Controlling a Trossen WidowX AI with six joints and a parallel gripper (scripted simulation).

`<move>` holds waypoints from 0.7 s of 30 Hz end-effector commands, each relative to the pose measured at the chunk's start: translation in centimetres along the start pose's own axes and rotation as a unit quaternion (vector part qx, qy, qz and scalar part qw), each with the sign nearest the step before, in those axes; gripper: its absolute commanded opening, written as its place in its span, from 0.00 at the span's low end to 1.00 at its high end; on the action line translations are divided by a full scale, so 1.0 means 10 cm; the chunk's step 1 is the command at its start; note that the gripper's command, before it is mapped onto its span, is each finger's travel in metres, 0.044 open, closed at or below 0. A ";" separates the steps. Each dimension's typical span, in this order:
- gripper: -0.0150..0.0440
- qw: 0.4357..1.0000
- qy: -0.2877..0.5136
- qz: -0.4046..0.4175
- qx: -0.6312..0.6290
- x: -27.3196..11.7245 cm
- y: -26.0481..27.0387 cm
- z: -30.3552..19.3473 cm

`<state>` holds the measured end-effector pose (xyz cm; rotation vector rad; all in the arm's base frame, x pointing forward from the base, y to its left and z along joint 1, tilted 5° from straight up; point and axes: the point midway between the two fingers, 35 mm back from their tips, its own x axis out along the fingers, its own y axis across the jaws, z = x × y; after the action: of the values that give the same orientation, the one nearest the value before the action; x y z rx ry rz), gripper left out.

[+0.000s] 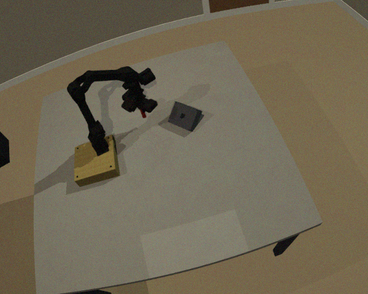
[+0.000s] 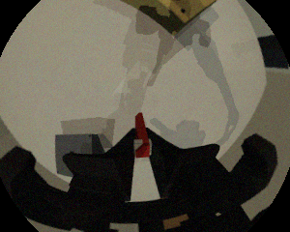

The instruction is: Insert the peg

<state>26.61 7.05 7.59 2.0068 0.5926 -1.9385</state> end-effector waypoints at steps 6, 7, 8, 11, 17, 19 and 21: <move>0.25 1.000 0.003 0.003 -0.001 -0.34 -0.01 0.01; 0.25 1.000 0.003 0.003 -0.001 -0.34 -0.01 0.02; 0.25 1.000 0.003 0.003 -0.001 -0.34 -0.01 0.02; 0.25 1.000 0.006 0.001 -0.001 -0.35 0.00 0.01; 0.25 1.000 0.016 -0.007 0.000 -0.35 0.06 -0.01; 0.25 1.000 0.020 -0.009 0.000 -0.35 0.08 -0.02; 0.25 1.000 0.023 -0.011 0.000 -0.35 0.10 -0.02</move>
<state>27.00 6.05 10.94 2.0473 0.6145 -1.9180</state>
